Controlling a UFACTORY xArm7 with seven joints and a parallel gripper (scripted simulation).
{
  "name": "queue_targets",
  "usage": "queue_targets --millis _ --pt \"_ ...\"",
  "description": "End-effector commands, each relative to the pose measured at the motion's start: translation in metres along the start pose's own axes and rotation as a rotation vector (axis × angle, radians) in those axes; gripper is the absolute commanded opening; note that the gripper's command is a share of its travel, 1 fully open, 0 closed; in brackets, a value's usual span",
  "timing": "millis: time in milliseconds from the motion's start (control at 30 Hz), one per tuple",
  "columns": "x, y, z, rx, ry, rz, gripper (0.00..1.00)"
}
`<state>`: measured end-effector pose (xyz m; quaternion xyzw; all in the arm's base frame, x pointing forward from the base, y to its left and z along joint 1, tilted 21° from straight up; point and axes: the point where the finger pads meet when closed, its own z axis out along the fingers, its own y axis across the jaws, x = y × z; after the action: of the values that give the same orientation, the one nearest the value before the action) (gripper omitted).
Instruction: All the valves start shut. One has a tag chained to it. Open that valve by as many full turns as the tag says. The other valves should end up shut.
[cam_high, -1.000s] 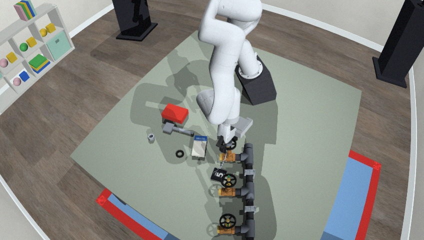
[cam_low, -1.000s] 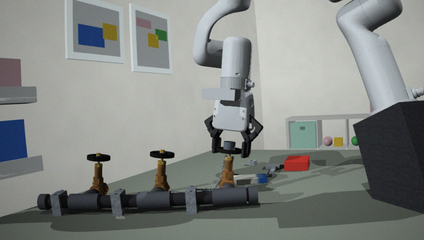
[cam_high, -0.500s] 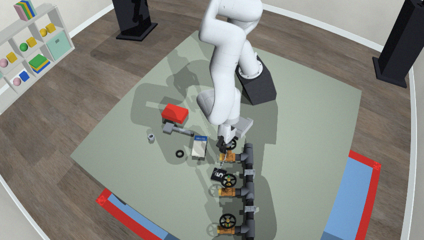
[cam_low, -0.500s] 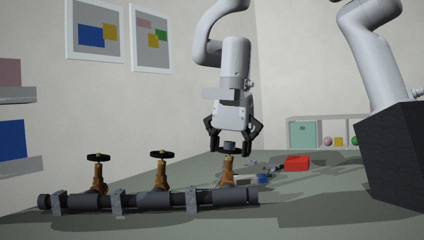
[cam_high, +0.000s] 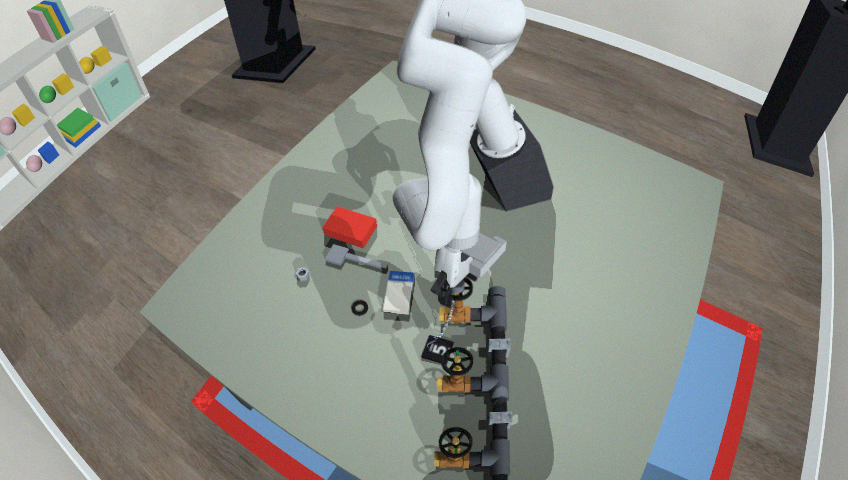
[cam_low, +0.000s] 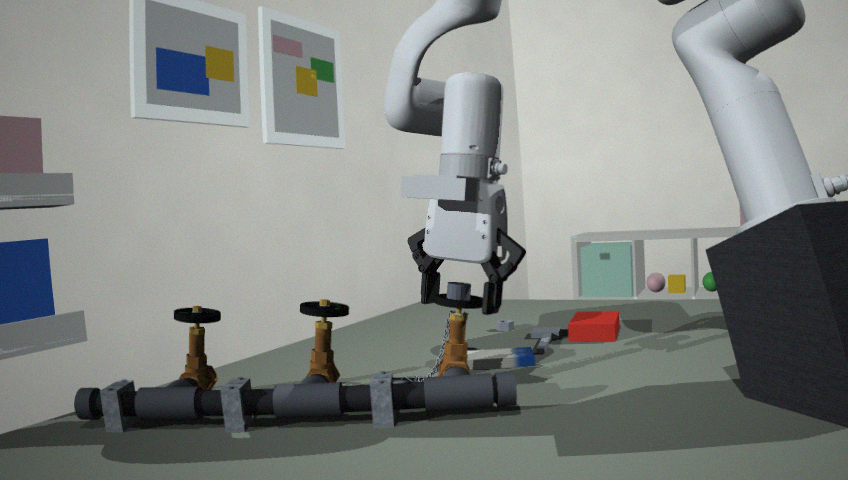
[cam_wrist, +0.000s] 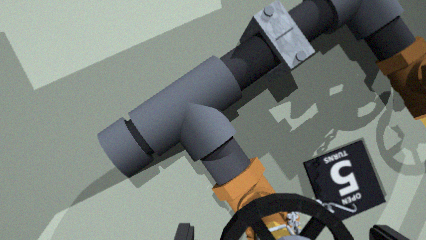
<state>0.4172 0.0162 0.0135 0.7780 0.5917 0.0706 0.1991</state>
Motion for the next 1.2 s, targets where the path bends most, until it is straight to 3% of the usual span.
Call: queue_targets --millis 0,167,533,600,633,1100,1167 --pt "0.0005 0.0008 -0.0005 -0.001 0.001 0.067 1.00" --pt "0.0005 0.0008 -0.0005 -0.001 0.001 0.202 1.00" --pt "0.0005 0.0008 -0.0005 -0.001 0.008 0.744 1.00" --pt "0.0005 0.0008 -0.0005 -0.001 0.008 0.744 1.00" --pt "0.0005 0.0008 -0.0005 -0.001 0.007 0.880 1.00" --pt "0.0005 0.0008 -0.0005 0.002 0.040 1.518 1.00" --pt "0.0005 0.0008 -0.0005 0.002 0.040 1.518 1.00"
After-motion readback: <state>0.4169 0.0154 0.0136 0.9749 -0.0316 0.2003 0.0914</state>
